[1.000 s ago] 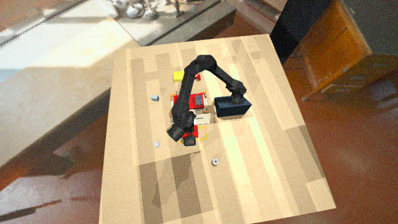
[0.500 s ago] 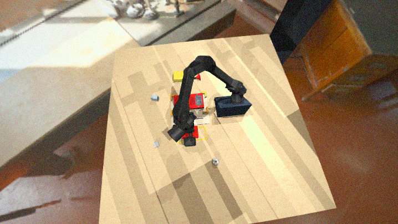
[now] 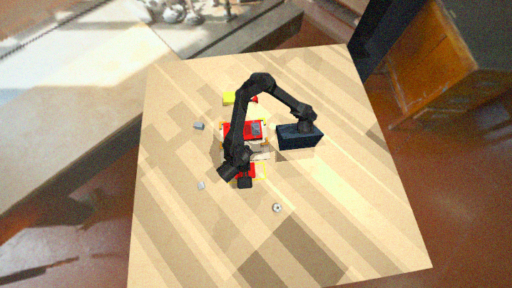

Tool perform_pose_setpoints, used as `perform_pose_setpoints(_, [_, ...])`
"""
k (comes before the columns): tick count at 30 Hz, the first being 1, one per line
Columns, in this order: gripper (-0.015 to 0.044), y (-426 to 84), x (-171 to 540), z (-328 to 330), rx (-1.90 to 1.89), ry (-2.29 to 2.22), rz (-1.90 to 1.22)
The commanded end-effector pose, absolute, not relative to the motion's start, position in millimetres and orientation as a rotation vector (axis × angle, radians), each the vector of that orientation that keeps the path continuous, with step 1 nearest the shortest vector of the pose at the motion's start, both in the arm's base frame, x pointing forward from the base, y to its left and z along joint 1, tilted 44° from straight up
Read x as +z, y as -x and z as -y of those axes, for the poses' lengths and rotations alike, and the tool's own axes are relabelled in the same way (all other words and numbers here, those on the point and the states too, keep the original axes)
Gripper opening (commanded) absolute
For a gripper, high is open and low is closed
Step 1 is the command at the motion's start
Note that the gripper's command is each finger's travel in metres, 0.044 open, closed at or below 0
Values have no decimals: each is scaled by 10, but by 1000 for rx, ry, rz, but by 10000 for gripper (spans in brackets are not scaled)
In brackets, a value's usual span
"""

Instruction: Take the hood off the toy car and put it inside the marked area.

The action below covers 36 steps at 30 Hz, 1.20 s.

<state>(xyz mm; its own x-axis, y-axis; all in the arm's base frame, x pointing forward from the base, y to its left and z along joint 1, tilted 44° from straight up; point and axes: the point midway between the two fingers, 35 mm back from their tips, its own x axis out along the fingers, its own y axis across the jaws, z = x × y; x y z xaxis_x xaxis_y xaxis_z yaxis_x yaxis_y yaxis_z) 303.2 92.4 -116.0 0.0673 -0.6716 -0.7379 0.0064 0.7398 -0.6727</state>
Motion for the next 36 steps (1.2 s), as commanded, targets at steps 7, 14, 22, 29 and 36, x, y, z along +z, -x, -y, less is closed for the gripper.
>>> perform_pose_setpoints(7, [0, -3013, -1249, -832, -559, 599, -1433])
perform_pose_setpoints(14, [0, -3013, -1259, -822, -559, 599, -1433])
perform_pose_setpoints(22, [0, -3015, -1275, -807, -559, 599, -1432])
perform_pose_setpoints(29, [0, -3018, -1300, -783, -559, 599, -1432])
perform_pose_setpoints(36, [0, -3020, -1325, -759, -560, 599, -1432])
